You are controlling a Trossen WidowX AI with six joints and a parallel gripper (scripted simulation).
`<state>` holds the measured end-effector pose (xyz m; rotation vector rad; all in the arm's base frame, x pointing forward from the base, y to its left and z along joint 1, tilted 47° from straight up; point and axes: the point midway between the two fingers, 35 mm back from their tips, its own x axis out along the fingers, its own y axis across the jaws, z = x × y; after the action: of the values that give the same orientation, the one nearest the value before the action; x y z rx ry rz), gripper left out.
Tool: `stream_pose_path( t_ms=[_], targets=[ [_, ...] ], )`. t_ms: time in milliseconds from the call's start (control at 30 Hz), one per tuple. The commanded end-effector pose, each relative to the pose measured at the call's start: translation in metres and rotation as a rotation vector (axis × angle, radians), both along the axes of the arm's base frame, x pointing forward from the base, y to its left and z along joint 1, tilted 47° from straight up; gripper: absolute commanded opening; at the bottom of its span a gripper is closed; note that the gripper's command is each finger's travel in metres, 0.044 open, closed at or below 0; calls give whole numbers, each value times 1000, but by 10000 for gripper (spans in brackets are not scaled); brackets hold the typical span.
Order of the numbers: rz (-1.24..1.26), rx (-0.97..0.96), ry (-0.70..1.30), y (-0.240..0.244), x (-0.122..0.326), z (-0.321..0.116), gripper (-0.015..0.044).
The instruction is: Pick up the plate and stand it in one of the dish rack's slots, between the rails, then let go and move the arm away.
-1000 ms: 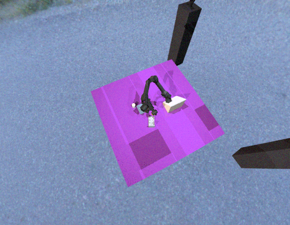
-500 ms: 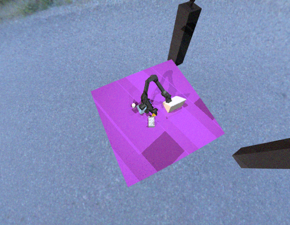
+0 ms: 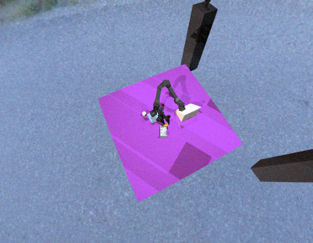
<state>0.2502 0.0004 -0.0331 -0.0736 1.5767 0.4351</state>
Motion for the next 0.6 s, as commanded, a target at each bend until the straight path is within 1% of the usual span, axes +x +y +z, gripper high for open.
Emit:
stream_pose_path(
  t_ms=[0, 300, 567],
  targets=[
    [76, 63, -75, -3, -2, -2, 0],
    [226, 145, -254, -11, -2, -2, 0],
    [363, 178, -434, -19, -3, 0, 0]
  ],
)
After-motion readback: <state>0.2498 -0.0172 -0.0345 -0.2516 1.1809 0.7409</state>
